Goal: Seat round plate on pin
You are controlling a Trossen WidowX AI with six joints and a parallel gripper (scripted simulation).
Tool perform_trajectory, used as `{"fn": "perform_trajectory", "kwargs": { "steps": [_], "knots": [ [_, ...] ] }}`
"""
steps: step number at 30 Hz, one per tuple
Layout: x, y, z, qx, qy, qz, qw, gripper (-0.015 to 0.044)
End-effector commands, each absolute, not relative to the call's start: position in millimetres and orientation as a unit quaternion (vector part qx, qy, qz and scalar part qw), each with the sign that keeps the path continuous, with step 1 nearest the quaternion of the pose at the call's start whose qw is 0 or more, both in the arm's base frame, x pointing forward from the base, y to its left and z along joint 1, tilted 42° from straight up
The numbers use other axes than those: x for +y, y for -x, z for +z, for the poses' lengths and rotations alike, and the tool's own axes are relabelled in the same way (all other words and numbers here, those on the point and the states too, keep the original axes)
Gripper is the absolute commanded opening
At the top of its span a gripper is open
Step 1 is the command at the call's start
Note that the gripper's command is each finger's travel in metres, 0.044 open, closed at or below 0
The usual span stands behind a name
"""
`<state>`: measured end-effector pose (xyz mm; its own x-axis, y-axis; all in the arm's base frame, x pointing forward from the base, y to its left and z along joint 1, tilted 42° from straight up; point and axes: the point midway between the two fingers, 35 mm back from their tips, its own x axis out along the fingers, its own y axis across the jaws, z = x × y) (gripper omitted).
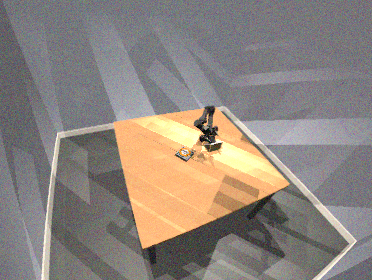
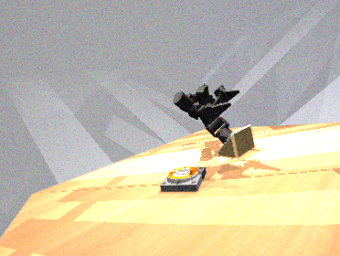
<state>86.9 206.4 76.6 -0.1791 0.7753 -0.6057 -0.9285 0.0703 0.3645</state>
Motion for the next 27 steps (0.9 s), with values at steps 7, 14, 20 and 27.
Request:
{"fn": "perform_trajectory", "kwargs": {
  "steps": [7, 14, 20, 27],
  "knots": [
    [197, -135, 55, 0.565, 0.11, 0.477, 0.664, 0.0216],
    [174, -178, 35, 0.684, 0.139, 0.238, 0.675, 0.0033],
    [153, -211, 26, 0.712, 0.18, 0.046, 0.677, 0.0],
    [133, -250, 23, 0.673, 0.243, -0.154, 0.682, 0.0]
  ]
}}
